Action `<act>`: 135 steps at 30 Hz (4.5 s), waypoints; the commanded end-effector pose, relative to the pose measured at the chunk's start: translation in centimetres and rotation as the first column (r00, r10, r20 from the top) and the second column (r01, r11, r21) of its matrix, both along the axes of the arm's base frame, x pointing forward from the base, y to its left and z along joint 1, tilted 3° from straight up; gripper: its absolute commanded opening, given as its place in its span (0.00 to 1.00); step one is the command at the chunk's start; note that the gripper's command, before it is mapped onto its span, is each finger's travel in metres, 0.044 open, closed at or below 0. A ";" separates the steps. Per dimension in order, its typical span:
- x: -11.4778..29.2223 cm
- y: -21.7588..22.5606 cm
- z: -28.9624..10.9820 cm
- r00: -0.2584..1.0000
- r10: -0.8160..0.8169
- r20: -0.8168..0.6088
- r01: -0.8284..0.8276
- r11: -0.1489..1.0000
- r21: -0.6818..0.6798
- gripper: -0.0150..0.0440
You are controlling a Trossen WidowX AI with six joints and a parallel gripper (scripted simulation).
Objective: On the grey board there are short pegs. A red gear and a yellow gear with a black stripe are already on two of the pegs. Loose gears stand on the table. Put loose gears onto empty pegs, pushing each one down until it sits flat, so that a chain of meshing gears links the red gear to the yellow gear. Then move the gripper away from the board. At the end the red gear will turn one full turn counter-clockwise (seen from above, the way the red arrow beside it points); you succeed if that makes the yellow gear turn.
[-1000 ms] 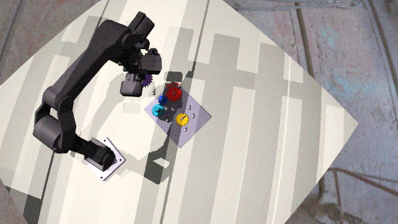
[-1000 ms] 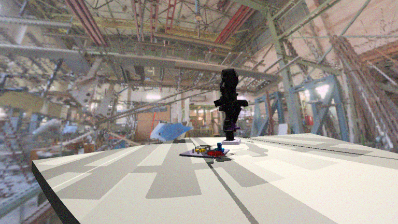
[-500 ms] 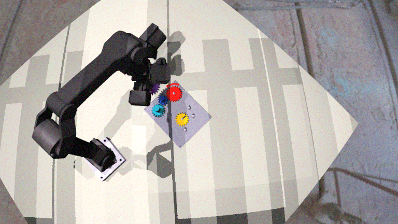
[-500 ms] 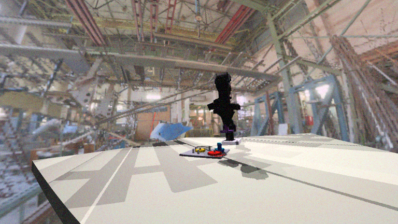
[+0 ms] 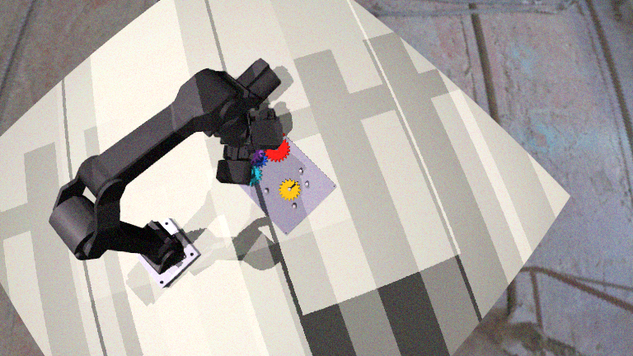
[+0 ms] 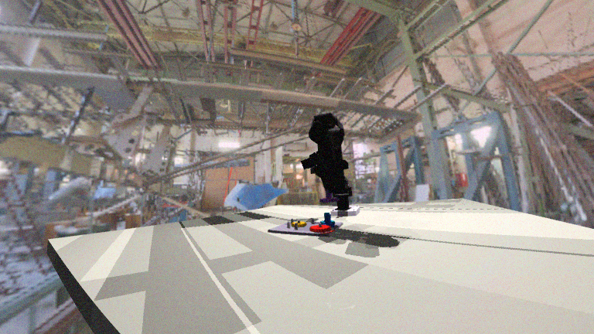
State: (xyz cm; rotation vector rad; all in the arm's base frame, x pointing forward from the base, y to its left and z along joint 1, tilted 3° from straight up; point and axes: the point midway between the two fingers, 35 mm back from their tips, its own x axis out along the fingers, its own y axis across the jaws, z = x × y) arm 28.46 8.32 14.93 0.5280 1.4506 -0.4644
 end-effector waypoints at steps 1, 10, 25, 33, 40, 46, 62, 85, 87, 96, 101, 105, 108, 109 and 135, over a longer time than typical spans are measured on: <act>-0.1 -0.8 -0.3 1.000 0.004 0.001 -0.004 1.000 0.003 0.25; -0.2 -2.8 -1.1 1.000 0.004 0.001 -0.004 1.000 0.001 0.25; -0.7 -6.0 -2.5 1.000 0.004 0.002 -0.004 1.000 -0.001 0.25; -1.2 -7.6 -3.3 1.000 0.004 0.003 -0.004 1.000 -0.003 0.25; -1.4 -8.3 -3.6 1.000 0.004 0.003 -0.004 1.000 -0.003 0.25; -1.4 -8.2 -3.5 0.998 -0.061 0.002 0.061 0.998 0.001 0.25; -1.4 -8.2 -3.5 0.867 -0.499 -0.015 0.499 0.866 0.031 0.25; -1.3 -8.1 -4.1 0.761 -0.648 -0.025 0.648 0.760 0.041 0.25; -1.3 -8.1 -4.4 0.776 -0.630 -0.024 0.630 0.775 0.040 0.25; -1.2 -8.2 -5.8 0.795 -0.606 -0.022 0.607 0.794 0.038 0.25; -1.1 -8.2 -6.5 0.765 -0.643 -0.025 0.644 0.764 0.040 0.25; -1.1 -8.1 -7.1 0.723 -0.690 -0.029 0.690 0.722 0.043 0.25; -1.1 -8.1 -7.6 0.687 -0.725 -0.032 0.726 0.686 0.045 0.25; -1.1 -8.1 -7.8 0.676 -0.736 -0.033 0.737 0.674 0.046 0.25; -1.1 -8.1 -8.4 0.790 -0.613 -0.023 0.613 0.789 0.039 0.25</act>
